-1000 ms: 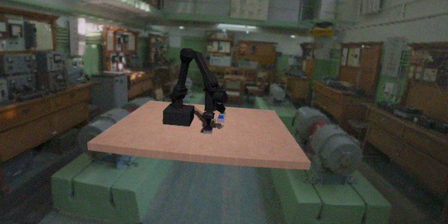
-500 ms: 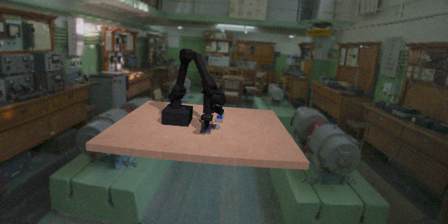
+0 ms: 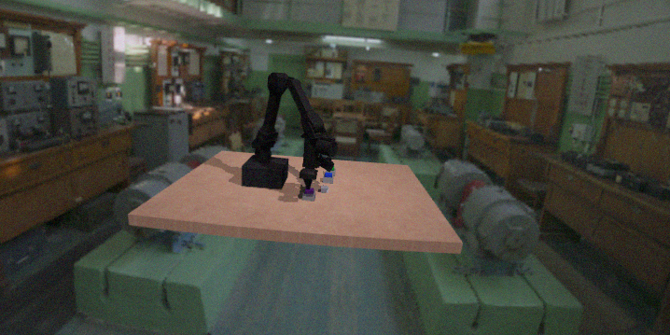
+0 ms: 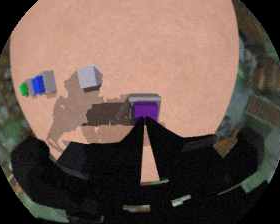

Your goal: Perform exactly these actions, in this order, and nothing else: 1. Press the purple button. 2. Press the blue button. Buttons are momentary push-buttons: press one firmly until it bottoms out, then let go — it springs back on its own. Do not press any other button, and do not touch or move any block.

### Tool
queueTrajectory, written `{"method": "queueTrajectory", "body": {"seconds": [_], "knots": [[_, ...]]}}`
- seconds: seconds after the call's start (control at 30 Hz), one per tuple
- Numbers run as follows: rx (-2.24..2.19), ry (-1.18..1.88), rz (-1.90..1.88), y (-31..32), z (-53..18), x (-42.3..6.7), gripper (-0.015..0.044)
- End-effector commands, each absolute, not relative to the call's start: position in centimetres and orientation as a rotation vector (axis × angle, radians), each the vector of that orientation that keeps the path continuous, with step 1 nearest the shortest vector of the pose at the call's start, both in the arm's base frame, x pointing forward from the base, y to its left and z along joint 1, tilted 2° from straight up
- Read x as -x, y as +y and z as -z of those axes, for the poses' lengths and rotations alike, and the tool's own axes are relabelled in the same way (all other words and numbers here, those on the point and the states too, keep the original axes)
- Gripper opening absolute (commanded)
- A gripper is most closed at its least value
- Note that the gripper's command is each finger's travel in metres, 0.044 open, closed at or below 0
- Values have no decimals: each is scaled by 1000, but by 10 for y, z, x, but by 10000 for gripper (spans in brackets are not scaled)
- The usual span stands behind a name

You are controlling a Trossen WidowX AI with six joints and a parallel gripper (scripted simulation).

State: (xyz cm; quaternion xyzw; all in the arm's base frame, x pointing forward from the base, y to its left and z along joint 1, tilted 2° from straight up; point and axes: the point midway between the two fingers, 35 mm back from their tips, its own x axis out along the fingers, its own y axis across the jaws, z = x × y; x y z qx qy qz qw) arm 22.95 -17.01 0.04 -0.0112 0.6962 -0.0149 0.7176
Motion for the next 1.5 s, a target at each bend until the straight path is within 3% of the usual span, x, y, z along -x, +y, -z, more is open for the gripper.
{"method": "queueTrajectory", "body": {"seconds": [0.0,0.13,0.27,0.47,0.77,1.03,1.47], "knots": [[28,1523,40,-171,-25,-232,20],[28,1523,40,-171,-28,-232,20],[28,1523,40,-168,-83,-229,20],[28,1522,40,-166,-87,-230,20],[12,1501,20,-63,-90,-287,20],[10,1515,22,47,-84,-300,20],[11,1517,23,55,-21,-302,20]]}}
